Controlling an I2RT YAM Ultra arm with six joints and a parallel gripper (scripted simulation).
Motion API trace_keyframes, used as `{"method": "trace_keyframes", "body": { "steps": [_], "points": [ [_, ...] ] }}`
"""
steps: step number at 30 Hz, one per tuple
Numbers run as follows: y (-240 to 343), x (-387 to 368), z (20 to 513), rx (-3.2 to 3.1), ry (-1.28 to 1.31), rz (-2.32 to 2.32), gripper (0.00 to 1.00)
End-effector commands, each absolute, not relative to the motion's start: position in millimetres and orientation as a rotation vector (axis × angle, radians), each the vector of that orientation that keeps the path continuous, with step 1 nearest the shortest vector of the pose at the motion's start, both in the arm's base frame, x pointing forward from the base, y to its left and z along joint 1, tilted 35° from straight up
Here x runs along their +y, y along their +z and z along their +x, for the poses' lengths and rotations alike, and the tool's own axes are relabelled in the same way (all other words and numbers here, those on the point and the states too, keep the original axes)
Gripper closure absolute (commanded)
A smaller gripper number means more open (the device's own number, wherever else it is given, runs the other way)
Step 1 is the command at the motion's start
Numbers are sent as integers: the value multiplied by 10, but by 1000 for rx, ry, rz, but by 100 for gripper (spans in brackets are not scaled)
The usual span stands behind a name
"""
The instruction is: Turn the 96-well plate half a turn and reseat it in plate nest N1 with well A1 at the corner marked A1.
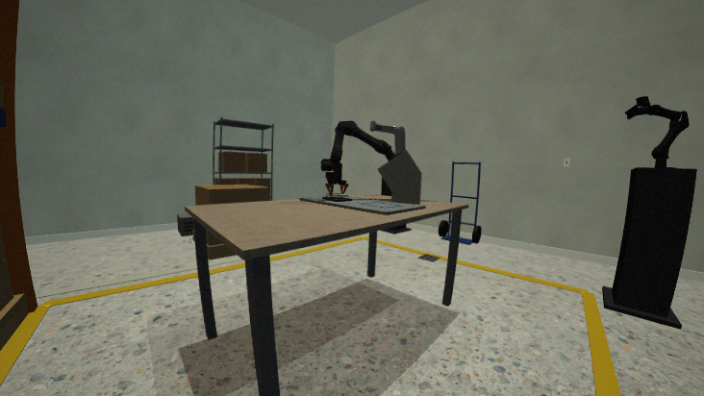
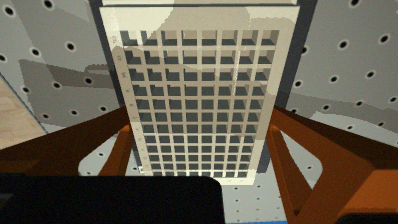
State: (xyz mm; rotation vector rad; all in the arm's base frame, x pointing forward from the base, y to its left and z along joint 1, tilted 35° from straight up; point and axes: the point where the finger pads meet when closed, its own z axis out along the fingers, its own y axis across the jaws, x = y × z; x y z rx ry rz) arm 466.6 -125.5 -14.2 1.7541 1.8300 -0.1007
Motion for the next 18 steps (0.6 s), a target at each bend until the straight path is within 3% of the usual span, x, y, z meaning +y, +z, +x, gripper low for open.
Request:
{"method": "trace_keyframes", "body": {
  "steps": [1, 18],
  "points": [
    [-95, -1230, 4693, 1828, -91, 1741, 100],
    [-123, -1240, 4687, 1828, -91, 1741, 100]
  ]
}}
